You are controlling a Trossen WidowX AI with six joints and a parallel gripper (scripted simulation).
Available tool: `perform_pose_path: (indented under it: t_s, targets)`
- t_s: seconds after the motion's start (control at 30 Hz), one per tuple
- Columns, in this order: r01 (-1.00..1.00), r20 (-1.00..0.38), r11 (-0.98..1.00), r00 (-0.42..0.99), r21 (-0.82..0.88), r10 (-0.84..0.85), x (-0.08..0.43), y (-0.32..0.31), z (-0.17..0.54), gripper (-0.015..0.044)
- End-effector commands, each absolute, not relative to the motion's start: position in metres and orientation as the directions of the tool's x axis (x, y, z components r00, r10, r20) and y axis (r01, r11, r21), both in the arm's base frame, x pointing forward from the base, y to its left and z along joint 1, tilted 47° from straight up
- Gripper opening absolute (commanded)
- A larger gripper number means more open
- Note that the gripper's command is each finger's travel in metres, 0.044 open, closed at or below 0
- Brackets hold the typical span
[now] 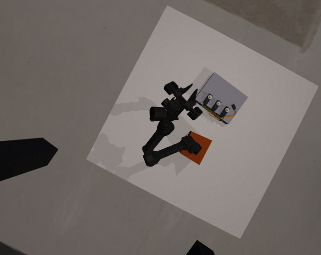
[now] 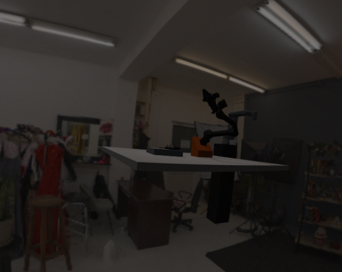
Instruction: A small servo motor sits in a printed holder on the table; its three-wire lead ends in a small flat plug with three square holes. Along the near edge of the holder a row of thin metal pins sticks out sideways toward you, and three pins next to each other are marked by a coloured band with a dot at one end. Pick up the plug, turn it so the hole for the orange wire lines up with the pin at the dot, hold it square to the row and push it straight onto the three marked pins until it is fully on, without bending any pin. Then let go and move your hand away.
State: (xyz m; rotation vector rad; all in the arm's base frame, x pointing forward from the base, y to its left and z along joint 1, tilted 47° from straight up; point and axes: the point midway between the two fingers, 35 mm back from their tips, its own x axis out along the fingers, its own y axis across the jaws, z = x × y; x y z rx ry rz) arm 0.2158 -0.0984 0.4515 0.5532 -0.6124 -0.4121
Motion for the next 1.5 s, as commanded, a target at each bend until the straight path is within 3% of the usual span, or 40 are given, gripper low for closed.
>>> perform_pose_path:
  t_s: [0.0, 0.57, 1.17, 1.47]
  targets:
    - [0.220, 0.379, 0.816, 0.801, 0.534, -0.464, 0.235, -0.090, 0.436, 0.0115]
    - [0.188, 0.242, 0.939, 0.934, 0.288, -0.262, 0.281, -0.053, 0.388, 0.0115]
    - [0.019, 0.072, 1.000, 0.997, 0.019, -0.020, 0.314, -0.004, 0.332, 0.0115]
    - [-0.051, -0.136, 0.990, 0.990, -0.130, 0.034, 0.351, -0.001, 0.297, 0.0115]
